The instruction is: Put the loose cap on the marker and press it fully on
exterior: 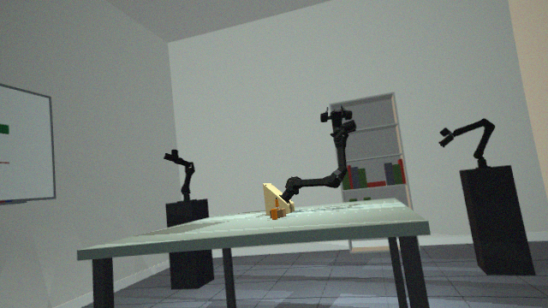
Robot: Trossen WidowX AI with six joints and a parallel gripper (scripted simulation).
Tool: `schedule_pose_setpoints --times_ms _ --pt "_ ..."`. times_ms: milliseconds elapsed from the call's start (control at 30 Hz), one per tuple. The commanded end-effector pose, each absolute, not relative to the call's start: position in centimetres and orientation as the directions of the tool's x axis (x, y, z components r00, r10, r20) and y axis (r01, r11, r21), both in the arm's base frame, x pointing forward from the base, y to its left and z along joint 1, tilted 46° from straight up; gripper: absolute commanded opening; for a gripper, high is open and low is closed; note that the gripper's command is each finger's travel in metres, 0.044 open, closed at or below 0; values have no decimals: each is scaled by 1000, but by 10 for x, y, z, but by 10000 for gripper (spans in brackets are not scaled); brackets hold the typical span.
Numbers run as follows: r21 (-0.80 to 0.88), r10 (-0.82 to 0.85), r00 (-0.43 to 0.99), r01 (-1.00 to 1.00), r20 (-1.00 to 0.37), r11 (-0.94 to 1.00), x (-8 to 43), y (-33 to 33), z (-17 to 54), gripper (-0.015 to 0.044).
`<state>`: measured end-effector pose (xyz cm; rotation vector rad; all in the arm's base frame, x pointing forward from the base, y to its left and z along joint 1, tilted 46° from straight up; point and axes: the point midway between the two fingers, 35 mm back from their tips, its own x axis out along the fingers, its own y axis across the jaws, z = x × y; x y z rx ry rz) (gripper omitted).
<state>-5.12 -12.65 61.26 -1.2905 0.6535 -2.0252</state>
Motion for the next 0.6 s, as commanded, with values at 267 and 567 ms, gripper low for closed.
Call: schedule_pose_setpoints --times_ms 267,567 --pt "-787 -917 -66 492 394 -373 -17 -224 573 238" --pt "-761 -959 278 633 49 144 69 -308 495 238"
